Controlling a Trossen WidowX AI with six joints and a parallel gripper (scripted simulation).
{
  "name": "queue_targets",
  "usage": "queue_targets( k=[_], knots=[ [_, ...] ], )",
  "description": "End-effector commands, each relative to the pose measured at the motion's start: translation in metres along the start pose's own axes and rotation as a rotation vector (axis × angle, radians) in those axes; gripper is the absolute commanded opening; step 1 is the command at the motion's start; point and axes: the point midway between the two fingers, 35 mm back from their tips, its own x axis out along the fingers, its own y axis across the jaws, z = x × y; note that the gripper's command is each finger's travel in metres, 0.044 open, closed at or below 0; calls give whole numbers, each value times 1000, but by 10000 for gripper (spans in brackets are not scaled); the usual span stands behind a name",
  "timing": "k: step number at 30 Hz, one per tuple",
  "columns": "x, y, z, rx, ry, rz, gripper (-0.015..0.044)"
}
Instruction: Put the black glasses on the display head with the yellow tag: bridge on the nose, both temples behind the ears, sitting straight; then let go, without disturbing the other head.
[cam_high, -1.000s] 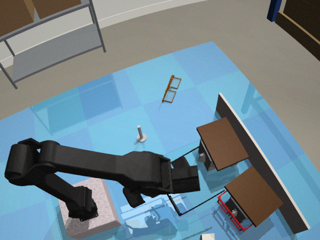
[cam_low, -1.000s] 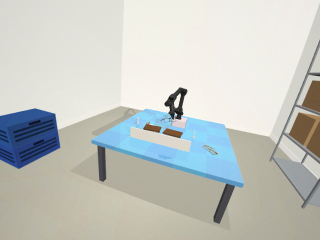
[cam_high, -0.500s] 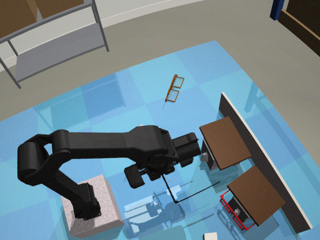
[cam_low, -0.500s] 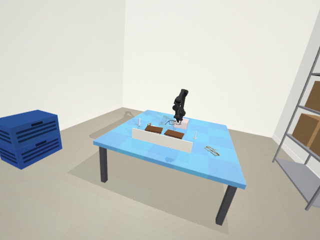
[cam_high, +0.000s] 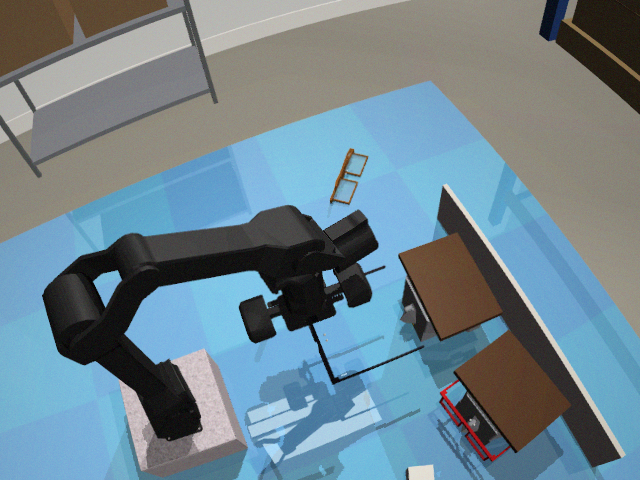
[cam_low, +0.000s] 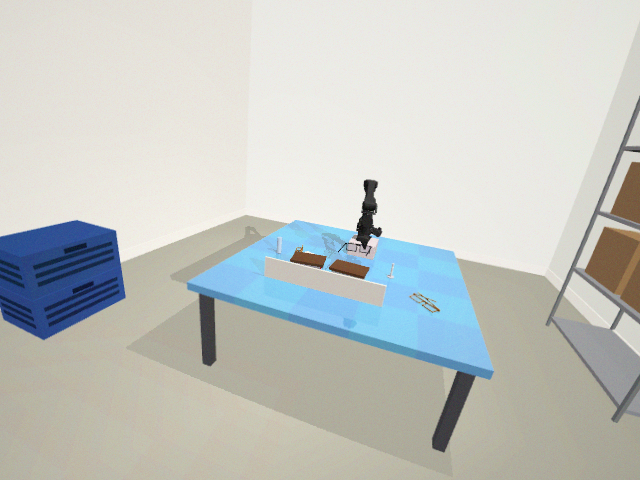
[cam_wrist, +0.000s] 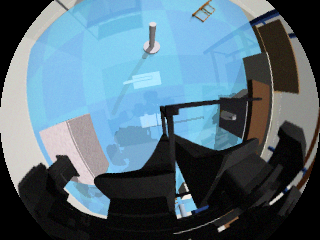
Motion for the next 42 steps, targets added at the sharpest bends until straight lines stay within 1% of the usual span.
queue_targets(
  k=[1,6,14,42],
  knots=[
    [3,0,14,16,40,-5,0],
    [6,2,29,29,77,-7,0],
    [14,3,27,29,103,-30,0],
    [44,2,25,29,76,-12,0]
  ],
)
